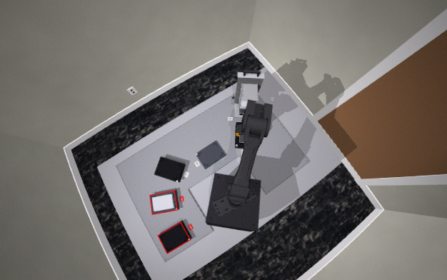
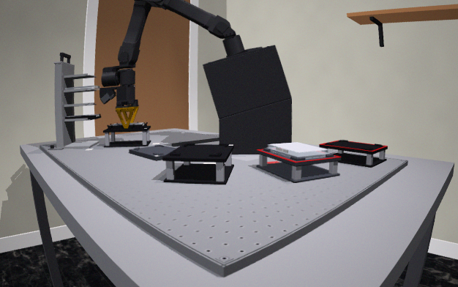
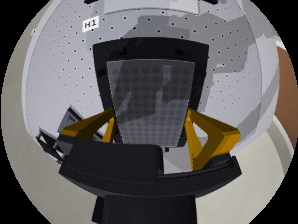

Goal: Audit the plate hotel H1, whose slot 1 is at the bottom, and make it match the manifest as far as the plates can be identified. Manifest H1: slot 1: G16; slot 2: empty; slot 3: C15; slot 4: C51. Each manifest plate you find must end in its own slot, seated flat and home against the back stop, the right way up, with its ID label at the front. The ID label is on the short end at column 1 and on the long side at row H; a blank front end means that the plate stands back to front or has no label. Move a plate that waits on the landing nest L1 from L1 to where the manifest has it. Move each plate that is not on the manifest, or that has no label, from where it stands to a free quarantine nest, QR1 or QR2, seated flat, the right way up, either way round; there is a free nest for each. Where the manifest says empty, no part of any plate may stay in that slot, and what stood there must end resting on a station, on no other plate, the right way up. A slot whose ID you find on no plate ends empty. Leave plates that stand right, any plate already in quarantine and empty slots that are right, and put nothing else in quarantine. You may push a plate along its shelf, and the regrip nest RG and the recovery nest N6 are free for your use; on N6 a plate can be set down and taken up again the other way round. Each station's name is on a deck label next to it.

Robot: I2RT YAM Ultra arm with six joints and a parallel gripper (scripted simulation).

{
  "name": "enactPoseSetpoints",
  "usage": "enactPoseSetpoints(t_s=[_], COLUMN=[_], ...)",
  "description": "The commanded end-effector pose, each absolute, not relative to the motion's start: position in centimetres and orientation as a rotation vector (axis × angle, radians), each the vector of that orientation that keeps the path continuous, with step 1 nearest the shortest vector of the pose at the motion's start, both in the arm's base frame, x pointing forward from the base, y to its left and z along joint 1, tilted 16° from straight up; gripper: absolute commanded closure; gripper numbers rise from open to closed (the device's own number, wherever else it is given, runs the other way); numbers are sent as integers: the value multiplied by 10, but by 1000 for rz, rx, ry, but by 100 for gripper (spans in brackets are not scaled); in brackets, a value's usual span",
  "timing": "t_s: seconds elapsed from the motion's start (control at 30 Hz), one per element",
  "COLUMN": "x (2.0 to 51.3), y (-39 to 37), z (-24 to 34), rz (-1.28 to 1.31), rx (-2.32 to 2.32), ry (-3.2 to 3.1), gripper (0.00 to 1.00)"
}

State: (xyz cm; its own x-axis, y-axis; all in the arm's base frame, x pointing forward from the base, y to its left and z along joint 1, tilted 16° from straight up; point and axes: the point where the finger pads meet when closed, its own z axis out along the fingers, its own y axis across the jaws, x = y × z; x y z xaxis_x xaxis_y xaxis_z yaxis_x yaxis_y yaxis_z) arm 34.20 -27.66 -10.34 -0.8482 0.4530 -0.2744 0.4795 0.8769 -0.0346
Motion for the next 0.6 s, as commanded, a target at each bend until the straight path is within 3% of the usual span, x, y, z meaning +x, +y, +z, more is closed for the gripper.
enactPoseSetpoints(t_s=[0.0,0.57], x=[346,343], y=[-279,-278], z=[-99,-89], rz=[-158,-158], rx=[702,702], ry=[2774,2774], gripper=[14,14])
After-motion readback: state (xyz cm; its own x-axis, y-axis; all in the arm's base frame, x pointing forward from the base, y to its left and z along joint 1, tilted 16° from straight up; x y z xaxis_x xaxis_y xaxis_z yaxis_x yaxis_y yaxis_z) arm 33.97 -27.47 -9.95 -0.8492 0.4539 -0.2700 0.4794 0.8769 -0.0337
